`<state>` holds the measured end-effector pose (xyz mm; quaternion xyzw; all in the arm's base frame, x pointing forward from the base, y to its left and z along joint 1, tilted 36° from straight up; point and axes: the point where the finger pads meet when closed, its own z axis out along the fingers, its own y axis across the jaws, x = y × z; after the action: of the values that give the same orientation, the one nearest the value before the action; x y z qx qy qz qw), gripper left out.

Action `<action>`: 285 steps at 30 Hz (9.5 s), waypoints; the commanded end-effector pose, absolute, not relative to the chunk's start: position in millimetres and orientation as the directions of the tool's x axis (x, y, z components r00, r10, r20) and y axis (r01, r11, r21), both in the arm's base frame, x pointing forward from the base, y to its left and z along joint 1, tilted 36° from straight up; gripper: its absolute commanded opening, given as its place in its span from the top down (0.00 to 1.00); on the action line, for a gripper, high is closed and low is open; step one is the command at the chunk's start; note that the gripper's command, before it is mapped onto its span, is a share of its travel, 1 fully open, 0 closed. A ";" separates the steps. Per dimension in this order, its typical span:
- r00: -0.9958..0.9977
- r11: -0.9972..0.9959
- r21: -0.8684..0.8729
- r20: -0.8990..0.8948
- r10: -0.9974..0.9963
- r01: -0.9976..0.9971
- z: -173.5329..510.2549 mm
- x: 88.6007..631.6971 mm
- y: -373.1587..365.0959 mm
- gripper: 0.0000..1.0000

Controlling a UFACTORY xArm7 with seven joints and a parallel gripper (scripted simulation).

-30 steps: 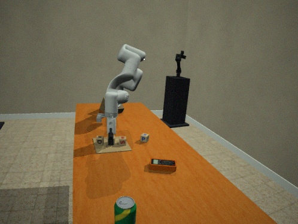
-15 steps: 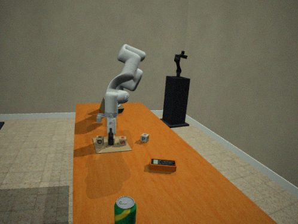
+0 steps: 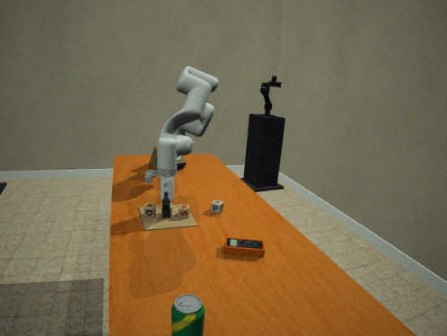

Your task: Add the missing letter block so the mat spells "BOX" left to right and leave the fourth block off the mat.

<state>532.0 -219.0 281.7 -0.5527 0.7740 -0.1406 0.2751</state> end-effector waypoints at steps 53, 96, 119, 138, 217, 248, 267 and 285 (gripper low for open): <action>-0.238 0.349 -0.526 -0.269 -0.933 -0.776 282.5 535.0 -220.8 0.59; -0.238 0.349 -0.526 -0.269 -0.933 -0.776 282.5 535.0 -220.8 0.50; -0.238 0.349 -0.526 -0.269 -0.933 -0.776 285.1 533.1 -221.1 0.38; -0.238 0.349 -0.526 -0.269 -0.933 -0.776 346.7 488.5 -227.4 0.38; -0.238 0.349 -0.526 -0.269 -0.933 -0.776 423.2 433.1 -235.3 0.00; -0.238 0.349 -0.526 -0.269 -0.933 -0.776 423.2 433.1 -235.3 0.00; -0.238 0.349 -0.526 -0.269 -0.933 -0.776 423.2 433.1 -235.3 0.00; -0.238 0.349 -0.526 -0.269 -0.933 -0.776 423.2 433.1 -235.3 0.00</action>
<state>433.5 -234.3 420.9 -0.5532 0.7737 -0.1406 0.2750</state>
